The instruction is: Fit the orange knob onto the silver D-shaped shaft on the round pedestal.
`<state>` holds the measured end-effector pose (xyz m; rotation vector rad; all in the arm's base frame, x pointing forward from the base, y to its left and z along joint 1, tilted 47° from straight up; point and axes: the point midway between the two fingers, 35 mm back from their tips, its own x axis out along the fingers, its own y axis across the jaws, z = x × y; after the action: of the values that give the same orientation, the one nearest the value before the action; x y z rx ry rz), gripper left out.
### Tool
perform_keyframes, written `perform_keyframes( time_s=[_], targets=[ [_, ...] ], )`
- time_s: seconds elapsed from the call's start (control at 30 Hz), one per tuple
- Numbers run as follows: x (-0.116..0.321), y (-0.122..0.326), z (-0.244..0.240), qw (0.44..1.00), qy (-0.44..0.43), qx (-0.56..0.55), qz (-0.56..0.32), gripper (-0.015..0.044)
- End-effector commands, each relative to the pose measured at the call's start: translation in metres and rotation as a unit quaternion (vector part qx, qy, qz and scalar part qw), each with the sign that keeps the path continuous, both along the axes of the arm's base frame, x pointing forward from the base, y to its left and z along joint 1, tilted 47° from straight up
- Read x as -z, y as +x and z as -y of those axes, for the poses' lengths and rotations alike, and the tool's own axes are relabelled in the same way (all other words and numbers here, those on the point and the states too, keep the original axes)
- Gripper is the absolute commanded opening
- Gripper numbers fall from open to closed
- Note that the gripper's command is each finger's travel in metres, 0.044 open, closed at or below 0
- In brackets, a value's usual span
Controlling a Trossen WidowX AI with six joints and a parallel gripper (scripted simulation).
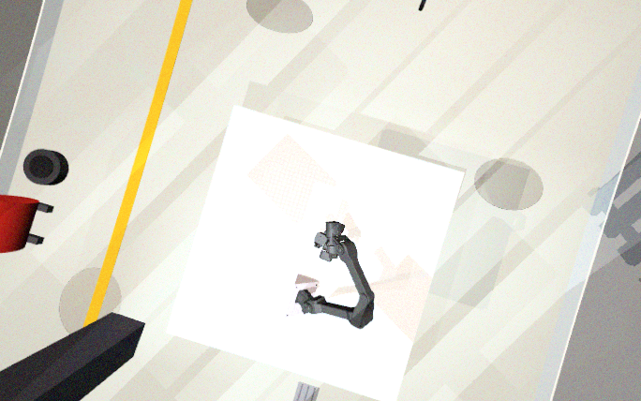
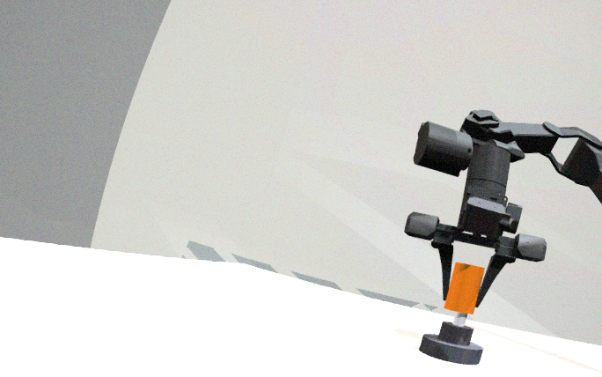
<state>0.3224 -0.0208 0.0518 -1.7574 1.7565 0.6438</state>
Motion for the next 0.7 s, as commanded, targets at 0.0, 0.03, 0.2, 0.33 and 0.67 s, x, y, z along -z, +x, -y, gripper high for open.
perform_keyframes(
  time_s=[0.0, 0.03, 0.2, 0.33, 0.67],
  targets=[
    [-0.0008, 0.0022, -0.0007, 1.000, 0.000, -0.002, 0.002, 0.0000],
    [-0.0017, 0.0019, -0.0019, 1.000, 0.000, -0.002, 0.002, 0.0000],
    [-0.0031, 0.0011, -0.0037, 1.000, 0.000, -0.005, -0.001, 0.0000],
    [-0.0035, -0.0001, -0.0040, 0.998, -0.002, -0.044, -0.043, 0.0000],
    [-0.0001, -0.0052, -0.0011, 0.995, -0.003, -0.074, -0.074, 0.0000]
  ],
)
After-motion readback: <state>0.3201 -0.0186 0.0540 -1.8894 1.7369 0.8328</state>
